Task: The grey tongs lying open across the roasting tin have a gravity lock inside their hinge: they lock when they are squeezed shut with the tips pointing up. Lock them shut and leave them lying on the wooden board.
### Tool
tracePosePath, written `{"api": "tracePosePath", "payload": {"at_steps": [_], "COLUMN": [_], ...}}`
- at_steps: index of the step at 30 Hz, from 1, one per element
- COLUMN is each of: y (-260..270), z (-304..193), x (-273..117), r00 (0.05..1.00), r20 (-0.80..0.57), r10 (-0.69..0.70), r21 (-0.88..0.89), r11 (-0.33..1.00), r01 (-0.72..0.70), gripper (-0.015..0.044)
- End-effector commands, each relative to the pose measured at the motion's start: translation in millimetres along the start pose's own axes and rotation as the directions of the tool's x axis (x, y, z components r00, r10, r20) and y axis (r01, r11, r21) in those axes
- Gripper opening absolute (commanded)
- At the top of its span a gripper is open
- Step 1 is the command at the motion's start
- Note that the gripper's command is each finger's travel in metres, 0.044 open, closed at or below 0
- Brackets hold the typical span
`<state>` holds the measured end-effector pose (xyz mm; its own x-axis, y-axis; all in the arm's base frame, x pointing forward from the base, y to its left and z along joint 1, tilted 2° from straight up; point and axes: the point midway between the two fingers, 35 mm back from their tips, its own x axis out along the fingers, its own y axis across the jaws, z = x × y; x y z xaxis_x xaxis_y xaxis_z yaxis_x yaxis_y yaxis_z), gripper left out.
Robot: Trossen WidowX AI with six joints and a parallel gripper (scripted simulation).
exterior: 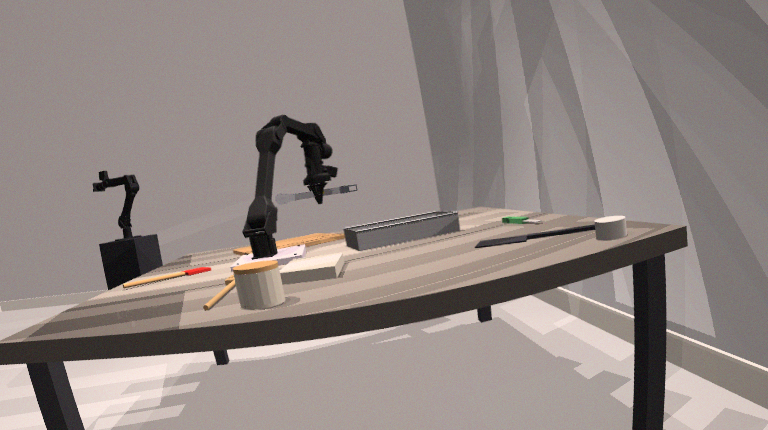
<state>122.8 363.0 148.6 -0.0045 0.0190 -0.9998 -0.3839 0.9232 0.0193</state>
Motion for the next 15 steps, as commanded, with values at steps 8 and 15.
{"api": "tracePosePath", "payload": {"at_steps": [8, 15], "y": [10.7, 17.1], "z": [-19.3, -30.7], "x": [1.1, 1.1], "r00": [1.0, 1.0], "r20": [-0.009, -0.01], "r10": [0.001, 0.001], "r21": [-0.425, -0.657], "r11": [0.905, 0.754], "r01": [-0.005, -0.007], "gripper": [-0.015, -0.015]}}
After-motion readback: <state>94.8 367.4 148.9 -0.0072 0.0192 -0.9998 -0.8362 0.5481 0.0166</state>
